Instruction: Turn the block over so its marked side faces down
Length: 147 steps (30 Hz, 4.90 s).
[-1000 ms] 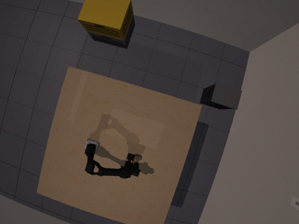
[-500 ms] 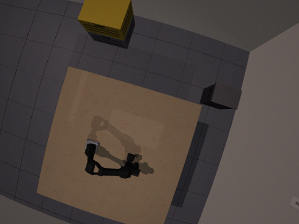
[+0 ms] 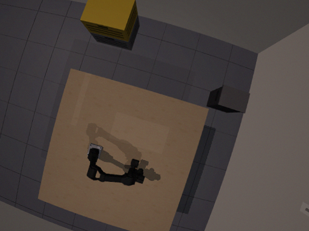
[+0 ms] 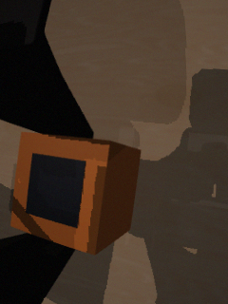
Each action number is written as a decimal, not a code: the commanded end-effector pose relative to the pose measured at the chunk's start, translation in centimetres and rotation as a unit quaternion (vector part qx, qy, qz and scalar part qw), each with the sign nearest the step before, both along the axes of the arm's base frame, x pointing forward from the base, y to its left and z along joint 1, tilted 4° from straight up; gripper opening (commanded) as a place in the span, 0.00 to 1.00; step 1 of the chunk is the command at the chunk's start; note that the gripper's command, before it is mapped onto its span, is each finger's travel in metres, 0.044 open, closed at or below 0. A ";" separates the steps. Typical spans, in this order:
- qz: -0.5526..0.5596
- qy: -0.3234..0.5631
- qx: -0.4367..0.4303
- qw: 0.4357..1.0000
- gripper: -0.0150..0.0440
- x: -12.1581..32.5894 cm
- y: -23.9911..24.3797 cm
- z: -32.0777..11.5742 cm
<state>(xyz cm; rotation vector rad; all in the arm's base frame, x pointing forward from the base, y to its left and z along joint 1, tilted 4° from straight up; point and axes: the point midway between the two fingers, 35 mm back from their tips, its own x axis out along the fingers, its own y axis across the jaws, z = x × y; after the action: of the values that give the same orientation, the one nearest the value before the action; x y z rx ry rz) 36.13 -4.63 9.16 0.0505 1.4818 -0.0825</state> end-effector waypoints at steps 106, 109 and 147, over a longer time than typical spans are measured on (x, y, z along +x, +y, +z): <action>0.010 -0.508 -0.042 0.860 0.74 -0.4 0.0 -3.2; 0.010 -0.508 -0.042 0.860 0.88 -0.4 0.0 -3.2; 0.009 -0.497 -0.041 0.867 1.00 -0.1 0.0 -3.1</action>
<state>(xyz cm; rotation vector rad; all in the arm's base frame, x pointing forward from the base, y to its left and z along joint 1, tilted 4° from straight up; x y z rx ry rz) 35.74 -4.63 5.87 -0.0018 0.4236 -0.0869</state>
